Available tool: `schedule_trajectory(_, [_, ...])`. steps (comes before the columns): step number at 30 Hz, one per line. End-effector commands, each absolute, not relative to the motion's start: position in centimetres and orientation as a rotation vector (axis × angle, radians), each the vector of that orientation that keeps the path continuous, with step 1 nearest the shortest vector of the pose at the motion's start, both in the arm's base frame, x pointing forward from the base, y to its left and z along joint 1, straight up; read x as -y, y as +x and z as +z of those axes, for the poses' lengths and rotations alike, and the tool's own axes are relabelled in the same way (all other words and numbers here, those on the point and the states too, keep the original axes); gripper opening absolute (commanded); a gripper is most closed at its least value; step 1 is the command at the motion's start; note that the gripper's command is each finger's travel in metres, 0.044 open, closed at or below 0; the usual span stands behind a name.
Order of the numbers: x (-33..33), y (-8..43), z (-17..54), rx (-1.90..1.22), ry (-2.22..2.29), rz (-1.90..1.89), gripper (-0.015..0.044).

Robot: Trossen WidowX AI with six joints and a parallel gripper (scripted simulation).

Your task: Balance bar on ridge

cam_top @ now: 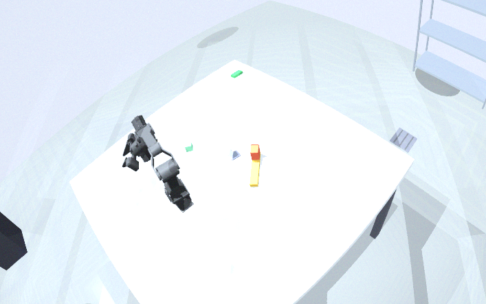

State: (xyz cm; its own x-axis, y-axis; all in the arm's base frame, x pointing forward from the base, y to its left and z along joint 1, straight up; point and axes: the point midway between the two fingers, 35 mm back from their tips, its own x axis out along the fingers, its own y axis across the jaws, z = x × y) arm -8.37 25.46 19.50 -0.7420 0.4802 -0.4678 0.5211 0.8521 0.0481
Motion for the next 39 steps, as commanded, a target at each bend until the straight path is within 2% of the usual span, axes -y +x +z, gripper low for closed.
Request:
schedule_trajectory(1, [-26.3, -6.7, 19.6, -2.504, 0.809, -0.141, 0.0315])
schedule_trajectory(20, [-28.6, 3.5, 19.2, -2.210, 1.168, -0.365, 0.0315])
schedule_trajectory(39, [-26.7, 14.0, 18.4, -1.894, 1.428, -0.583, 0.0315])
